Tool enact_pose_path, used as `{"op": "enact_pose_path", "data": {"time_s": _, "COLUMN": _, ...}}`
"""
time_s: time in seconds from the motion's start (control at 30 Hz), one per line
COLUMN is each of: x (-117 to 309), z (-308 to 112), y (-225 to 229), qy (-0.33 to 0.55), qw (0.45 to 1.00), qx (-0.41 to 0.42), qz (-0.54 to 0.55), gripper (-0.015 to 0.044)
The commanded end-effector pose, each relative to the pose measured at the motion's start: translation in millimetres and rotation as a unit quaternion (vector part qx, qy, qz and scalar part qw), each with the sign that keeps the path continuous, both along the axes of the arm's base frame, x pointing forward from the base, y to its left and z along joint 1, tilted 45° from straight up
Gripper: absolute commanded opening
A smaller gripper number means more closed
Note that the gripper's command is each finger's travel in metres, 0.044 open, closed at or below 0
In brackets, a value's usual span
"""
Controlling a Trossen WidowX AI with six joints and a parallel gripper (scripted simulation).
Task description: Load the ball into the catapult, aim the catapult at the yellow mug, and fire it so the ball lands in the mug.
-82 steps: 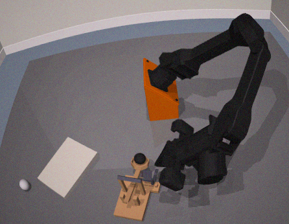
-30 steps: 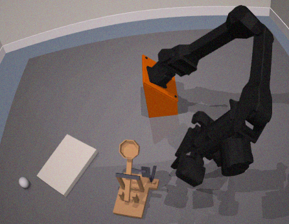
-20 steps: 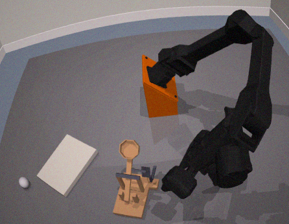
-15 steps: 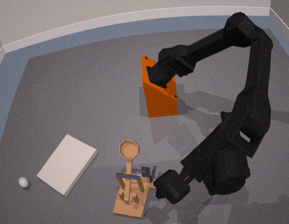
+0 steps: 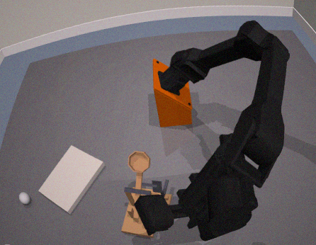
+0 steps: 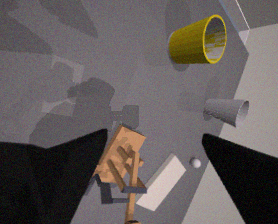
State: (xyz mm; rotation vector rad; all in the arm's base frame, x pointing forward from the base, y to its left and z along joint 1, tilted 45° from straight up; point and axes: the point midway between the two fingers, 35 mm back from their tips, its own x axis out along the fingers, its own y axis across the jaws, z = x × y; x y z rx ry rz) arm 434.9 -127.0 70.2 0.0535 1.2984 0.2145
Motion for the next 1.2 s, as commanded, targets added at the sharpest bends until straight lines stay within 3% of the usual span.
{"op": "enact_pose_path", "data": {"time_s": 0.0, "x": 13.7, "z": -4.1, "y": -14.5, "qy": -0.006, "qw": 0.998, "qx": 0.024, "qz": -0.061, "gripper": 0.044}}
{"op": "enact_pose_path", "data": {"time_s": 0.4, "x": 48.4, "z": -5.0, "y": -67.0, "qy": -0.032, "qw": 0.964, "qx": 0.095, "qz": -0.246, "gripper": 0.044}}
{"op": "enact_pose_path", "data": {"time_s": 0.83, "x": 74.4, "z": -8.2, "y": -129.8, "qy": -0.057, "qw": 0.883, "qx": 0.186, "qz": -0.426, "gripper": 0.044}}
{"op": "enact_pose_path", "data": {"time_s": 1.17, "x": 81.6, "z": -10.3, "y": -161.7, "qy": -0.066, "qw": 0.829, "qx": 0.235, "qz": -0.503, "gripper": 0.044}}
